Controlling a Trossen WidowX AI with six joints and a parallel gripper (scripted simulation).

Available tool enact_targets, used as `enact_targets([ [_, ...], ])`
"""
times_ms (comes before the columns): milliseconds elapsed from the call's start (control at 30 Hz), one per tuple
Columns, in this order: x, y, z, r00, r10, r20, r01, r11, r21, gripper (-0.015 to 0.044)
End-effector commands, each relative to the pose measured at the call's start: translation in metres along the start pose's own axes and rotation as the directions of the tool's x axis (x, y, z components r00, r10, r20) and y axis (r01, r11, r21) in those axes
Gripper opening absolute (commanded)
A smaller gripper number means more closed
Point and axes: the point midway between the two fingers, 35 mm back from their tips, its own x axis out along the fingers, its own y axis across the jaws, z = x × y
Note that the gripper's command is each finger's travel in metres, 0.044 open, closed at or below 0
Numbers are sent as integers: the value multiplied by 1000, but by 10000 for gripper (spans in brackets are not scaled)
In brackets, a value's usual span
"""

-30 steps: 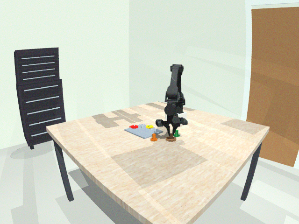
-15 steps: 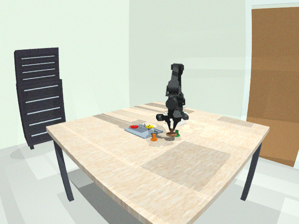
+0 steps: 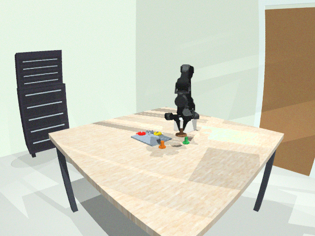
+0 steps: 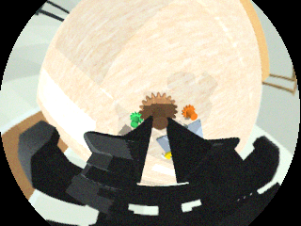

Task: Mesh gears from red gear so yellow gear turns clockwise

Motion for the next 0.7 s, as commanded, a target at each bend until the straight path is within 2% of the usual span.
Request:
enact_targets([
  [0,-17,1,1,1000,1,12,-1,1000,2,0],
  [500,-61,5,-6,1000,12,8,-12,1000,-1,0],
  [667,-66,5,-7,1000,13,7,-13,1000,-2,0],
])
